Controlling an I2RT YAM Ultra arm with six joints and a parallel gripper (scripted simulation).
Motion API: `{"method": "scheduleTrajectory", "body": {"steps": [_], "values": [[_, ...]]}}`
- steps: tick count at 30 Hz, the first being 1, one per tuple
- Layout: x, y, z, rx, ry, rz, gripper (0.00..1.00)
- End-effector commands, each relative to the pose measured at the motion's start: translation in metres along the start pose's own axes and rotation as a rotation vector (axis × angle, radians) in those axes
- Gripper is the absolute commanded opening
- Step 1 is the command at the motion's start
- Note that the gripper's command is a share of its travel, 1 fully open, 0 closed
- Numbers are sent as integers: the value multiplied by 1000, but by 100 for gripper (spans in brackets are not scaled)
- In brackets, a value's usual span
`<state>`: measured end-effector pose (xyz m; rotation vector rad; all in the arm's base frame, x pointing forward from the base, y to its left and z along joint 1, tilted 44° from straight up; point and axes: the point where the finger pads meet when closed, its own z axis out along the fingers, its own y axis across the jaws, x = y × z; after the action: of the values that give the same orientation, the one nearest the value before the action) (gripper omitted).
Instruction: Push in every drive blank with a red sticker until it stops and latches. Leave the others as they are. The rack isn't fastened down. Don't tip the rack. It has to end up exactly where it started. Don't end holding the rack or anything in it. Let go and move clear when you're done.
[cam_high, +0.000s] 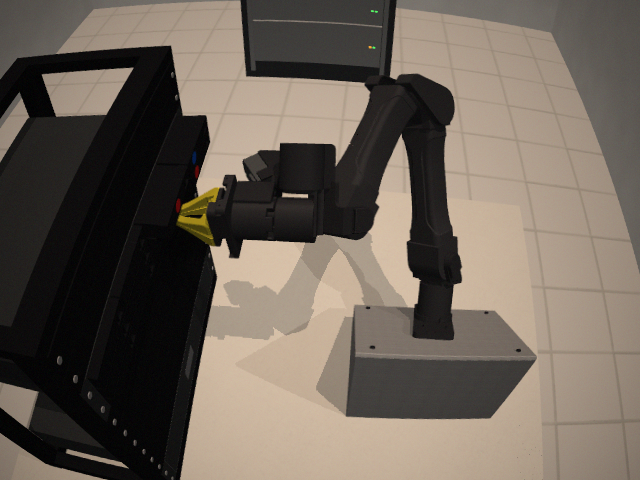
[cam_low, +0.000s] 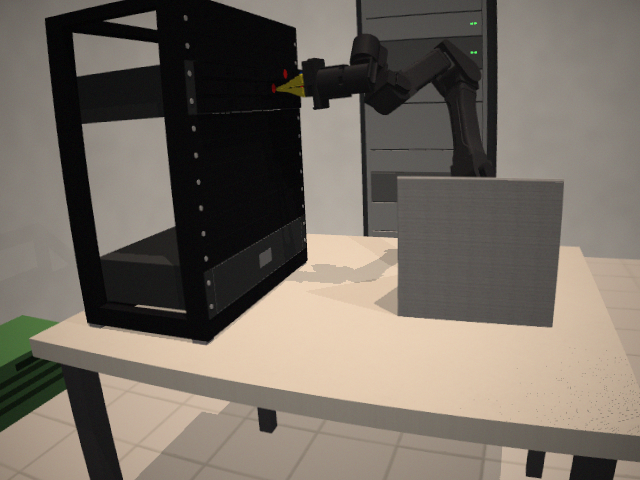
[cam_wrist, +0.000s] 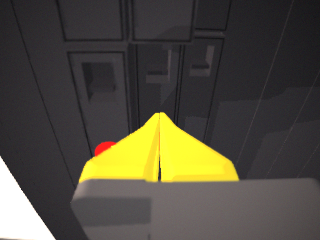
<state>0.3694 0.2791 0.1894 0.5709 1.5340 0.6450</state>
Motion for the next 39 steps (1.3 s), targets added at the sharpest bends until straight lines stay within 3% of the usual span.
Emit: {"method": "scheduleTrajectory", "body": {"steps": [1,39], "values": [[3,29,7,-69,21,28,0],[4,31,10,-69,21,27,0]]}}
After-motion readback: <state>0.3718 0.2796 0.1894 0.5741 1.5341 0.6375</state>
